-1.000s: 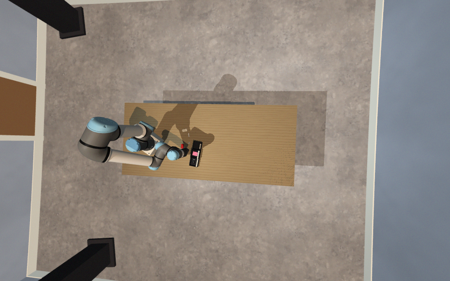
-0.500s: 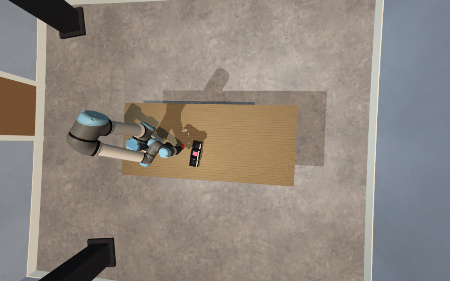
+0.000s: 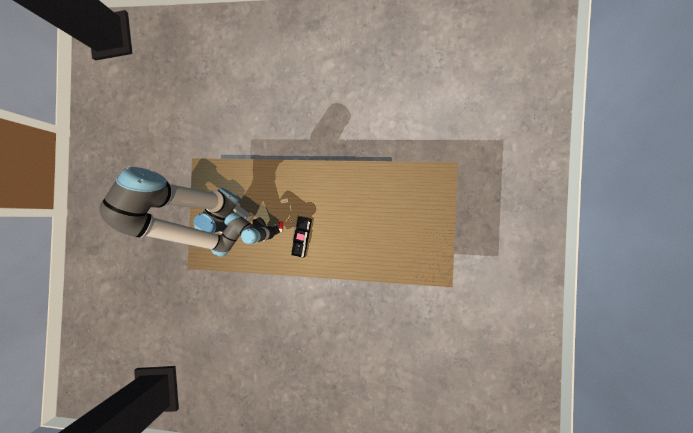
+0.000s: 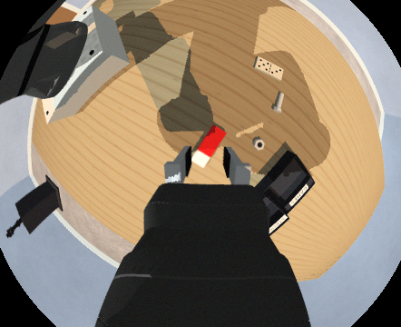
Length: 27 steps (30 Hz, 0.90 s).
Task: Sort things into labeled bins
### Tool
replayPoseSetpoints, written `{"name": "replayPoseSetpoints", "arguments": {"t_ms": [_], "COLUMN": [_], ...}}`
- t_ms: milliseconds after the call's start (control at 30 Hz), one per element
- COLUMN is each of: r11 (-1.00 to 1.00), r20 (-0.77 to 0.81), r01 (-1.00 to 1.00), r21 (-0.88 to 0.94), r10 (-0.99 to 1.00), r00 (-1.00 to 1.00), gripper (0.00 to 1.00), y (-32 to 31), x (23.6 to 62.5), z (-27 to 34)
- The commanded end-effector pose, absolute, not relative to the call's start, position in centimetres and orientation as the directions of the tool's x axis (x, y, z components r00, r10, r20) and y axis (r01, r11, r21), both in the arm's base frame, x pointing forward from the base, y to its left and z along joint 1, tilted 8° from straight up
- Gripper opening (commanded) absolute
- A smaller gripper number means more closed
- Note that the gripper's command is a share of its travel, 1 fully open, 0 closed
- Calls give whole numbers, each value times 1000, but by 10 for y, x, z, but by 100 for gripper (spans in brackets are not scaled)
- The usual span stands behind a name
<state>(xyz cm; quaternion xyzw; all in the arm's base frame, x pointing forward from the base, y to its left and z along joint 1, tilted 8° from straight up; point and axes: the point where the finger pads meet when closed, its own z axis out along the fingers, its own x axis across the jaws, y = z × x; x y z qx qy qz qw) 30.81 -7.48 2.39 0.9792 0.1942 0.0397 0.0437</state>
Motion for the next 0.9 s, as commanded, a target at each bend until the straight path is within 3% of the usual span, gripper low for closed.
{"name": "replayPoseSetpoints", "arguments": {"t_ms": [0, 667, 867], "r11": [-969, -985, -985], "r20": [77, 111, 112], "r01": [228, -159, -160], "r21": [96, 72, 73], "r10": [235, -151, -151], "r00": [969, 982, 982], "gripper": [75, 75, 75], "y": [-74, -74, -76], "x": [308, 310, 311], "z": [24, 24, 25]}}
